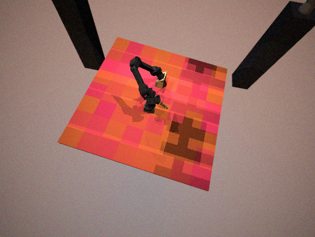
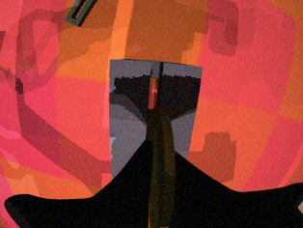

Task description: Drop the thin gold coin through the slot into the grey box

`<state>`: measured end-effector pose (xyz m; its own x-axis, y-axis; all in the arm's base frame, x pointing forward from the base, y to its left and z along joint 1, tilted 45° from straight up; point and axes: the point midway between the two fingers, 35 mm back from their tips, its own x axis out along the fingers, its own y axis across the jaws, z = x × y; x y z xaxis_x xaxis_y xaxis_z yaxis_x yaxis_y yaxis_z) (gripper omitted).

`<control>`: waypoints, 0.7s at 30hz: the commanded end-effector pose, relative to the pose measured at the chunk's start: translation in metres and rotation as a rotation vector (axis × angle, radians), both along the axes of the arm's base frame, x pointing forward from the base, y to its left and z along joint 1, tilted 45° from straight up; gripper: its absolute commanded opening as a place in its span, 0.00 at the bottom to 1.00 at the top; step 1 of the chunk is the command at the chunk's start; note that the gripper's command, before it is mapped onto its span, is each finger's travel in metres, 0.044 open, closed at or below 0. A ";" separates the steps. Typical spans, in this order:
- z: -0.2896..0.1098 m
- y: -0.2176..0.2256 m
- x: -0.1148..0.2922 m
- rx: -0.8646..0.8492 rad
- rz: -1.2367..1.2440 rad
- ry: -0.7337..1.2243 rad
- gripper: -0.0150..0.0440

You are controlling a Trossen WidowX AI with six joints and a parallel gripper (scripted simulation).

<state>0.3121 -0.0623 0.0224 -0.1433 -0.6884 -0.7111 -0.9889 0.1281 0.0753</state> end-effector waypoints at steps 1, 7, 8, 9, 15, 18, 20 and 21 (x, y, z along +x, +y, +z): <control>-0.002 -0.002 -0.001 -0.005 0.006 0.005 0.25; -0.004 -0.004 -0.001 -0.005 0.006 0.006 0.25; -0.004 -0.004 -0.001 -0.005 0.006 0.006 0.25; -0.004 -0.004 -0.001 -0.005 0.006 0.006 0.25; -0.003 -0.003 0.000 0.000 0.000 0.000 0.52; -0.003 -0.003 0.000 0.000 0.000 0.000 0.53; -0.003 -0.003 0.000 0.000 0.000 0.000 0.53; -0.003 -0.003 0.000 0.000 0.000 0.000 0.53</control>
